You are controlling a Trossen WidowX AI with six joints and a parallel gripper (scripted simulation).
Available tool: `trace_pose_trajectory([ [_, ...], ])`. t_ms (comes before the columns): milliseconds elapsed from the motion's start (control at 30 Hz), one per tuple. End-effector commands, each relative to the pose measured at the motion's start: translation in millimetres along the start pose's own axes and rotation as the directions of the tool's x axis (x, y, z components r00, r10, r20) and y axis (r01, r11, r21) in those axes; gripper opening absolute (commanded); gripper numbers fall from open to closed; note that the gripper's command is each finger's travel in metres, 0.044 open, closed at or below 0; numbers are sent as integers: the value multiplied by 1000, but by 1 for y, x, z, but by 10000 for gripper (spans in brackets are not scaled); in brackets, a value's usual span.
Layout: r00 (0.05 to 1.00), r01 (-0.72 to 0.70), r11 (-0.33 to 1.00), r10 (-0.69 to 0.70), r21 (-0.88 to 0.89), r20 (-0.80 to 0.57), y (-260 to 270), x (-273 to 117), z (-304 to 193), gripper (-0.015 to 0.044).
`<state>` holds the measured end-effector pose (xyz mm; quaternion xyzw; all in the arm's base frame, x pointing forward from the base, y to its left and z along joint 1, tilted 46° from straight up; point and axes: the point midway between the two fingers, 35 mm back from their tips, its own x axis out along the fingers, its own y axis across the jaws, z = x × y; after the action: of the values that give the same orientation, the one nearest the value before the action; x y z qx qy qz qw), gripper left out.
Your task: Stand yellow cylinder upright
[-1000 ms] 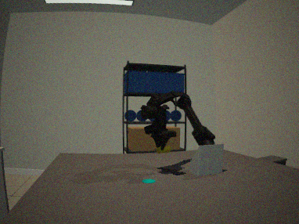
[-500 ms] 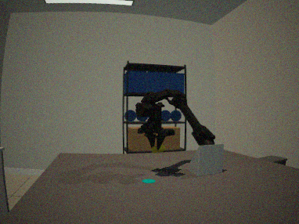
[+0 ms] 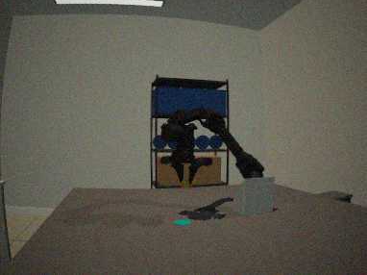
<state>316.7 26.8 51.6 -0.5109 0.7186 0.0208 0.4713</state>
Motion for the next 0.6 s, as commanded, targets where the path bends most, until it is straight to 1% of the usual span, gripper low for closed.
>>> trace_pose_trajectory([
  [0, 1000, -1, 997, 1, -73, 8, 1, -4, 13, 105],
  [333, 1000, 1, 964, 1, -267, 8, 8, -5, 45, 105],
  [567, 1000, -13, 960, 18, -279, 15, 10, -3, 47, 105],
])
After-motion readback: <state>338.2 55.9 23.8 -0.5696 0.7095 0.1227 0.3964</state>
